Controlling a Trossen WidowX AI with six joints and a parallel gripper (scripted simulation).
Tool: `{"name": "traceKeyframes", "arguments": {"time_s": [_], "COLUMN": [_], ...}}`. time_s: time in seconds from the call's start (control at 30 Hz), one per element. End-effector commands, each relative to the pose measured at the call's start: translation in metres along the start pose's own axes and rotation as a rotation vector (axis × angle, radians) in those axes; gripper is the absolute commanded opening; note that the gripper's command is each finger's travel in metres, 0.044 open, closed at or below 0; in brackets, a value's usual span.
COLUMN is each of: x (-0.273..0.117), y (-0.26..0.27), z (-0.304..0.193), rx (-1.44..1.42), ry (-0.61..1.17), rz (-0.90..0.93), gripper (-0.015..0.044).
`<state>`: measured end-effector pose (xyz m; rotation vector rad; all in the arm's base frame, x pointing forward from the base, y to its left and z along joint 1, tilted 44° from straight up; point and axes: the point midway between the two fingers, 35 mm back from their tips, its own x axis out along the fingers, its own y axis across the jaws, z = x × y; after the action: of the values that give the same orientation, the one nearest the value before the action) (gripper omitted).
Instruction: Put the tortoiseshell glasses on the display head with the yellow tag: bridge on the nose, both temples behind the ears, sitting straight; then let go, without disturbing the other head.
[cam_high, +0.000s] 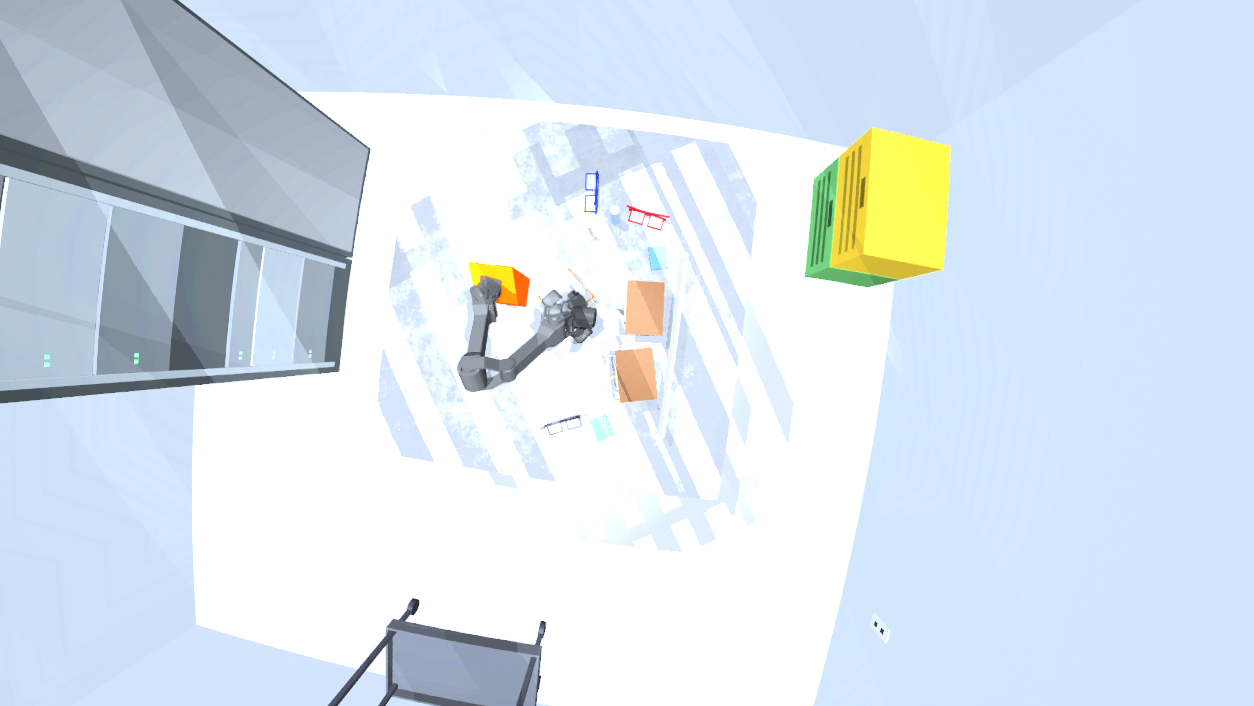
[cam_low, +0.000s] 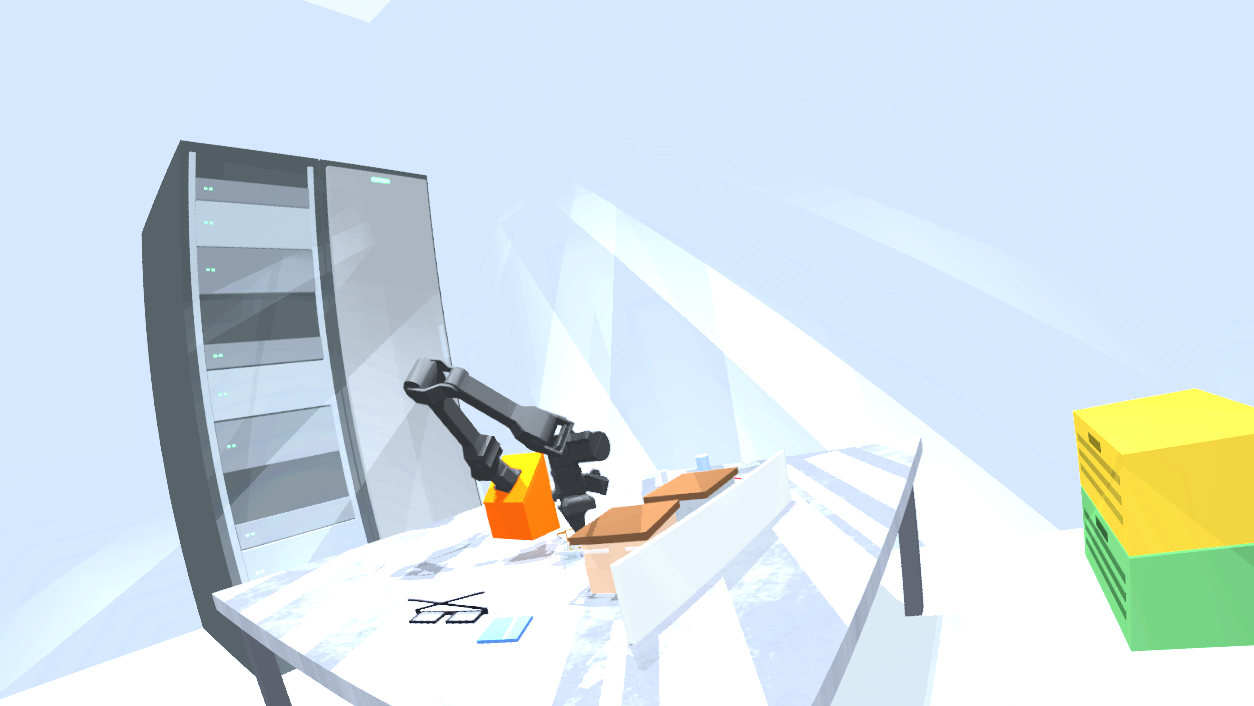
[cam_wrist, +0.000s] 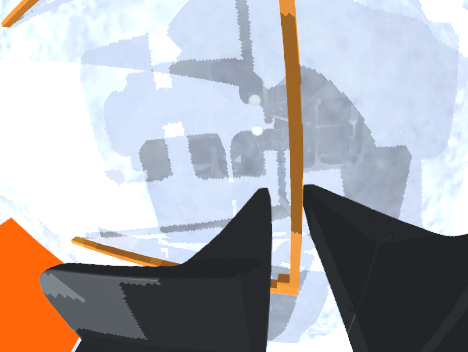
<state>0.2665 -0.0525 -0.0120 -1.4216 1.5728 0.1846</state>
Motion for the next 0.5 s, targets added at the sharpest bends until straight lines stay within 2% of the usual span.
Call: {"name": "traceKeyframes", "arguments": {"time_s": [0.0,0.2,0.47], "x": [-0.0003,-0.0003,-0.0028], "y": [-0.0003,-0.0003,-0.0006], "z": [0.0000,0.0000,0.0006], "rx": [0.001,0.001,0.001], "ry": [0.000,0.000,-0.001], "rz": [0.000,0.000,0.000], "gripper": [0.0041,0.0001,0.0000]}}
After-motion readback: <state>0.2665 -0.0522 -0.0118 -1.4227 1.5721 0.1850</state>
